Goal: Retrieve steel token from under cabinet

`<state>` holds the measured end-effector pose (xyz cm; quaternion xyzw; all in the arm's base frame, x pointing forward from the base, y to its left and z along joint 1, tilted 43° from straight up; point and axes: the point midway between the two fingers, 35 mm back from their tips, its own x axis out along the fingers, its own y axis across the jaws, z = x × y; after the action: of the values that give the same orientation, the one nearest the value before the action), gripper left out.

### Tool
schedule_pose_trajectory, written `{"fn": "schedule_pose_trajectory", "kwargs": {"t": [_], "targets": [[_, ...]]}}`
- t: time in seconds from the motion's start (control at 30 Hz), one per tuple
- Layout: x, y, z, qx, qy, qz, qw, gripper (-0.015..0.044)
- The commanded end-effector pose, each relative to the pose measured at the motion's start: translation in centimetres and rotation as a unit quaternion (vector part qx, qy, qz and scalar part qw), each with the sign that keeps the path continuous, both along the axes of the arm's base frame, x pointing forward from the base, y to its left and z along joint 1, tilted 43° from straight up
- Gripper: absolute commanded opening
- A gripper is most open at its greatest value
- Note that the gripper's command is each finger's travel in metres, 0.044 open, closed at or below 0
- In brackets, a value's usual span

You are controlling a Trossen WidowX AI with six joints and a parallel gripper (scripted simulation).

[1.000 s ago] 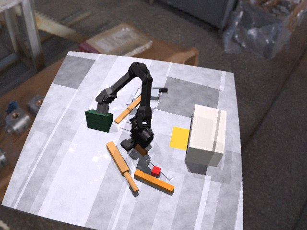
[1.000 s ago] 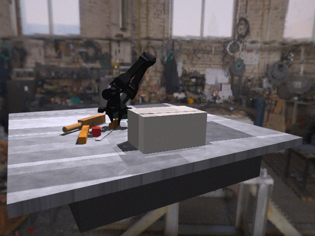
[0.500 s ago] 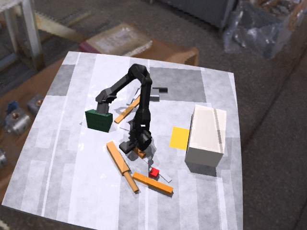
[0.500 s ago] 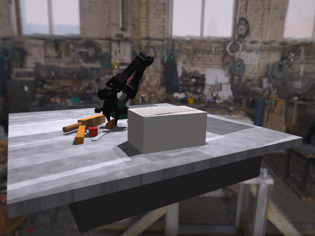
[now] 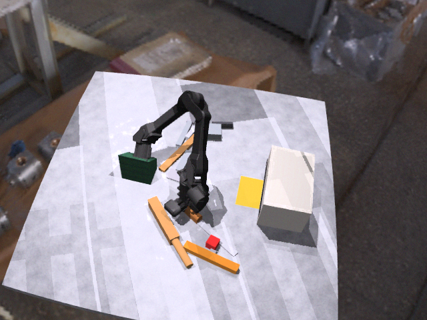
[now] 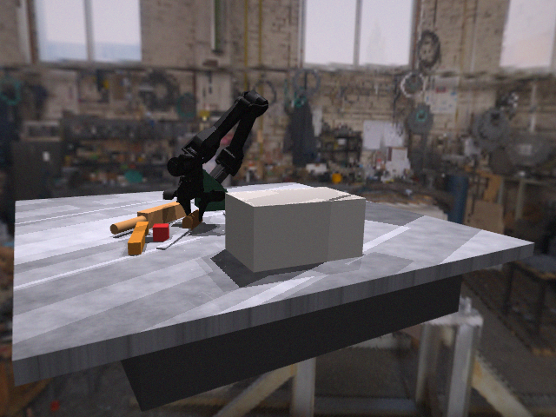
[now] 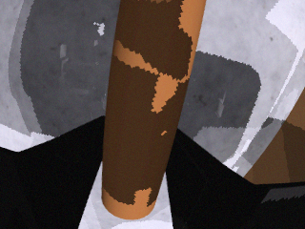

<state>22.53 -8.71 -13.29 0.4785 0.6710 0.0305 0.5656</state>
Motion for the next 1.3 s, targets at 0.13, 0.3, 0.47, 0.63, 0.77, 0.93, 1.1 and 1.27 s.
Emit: {"fn": "schedule_pose_trajectory", "kwargs": {"t": [0.13,0.3,0.47,0.63,0.77,0.93,1.1,1.27], "targets": [[-0.18,-0.76,-0.47,-0.004,0.004,-0.002,1.0,0.0],[-0.22,-0.89,-0.59,-0.005,0.004,-0.002,1.0,0.0],[-0.23,-0.98,-0.67,-0.005,0.004,-0.002,1.0,0.0],[-0.28,-1.16,-0.83,-0.005,0.004,-0.002,1.0,0.0],[-0.32,-1.32,-0.98,-0.005,0.004,-0.002,1.0,0.0],[-0.32,-1.35,-1.0,-0.006,-0.002,0.004,1.0,0.0],[-0.33,-1.38,-1.03,-0.007,-0.015,0.018,1.0,0.0],[-0.33,-1.39,-1.04,-0.009,-0.028,0.032,0.999,0.0]]}}
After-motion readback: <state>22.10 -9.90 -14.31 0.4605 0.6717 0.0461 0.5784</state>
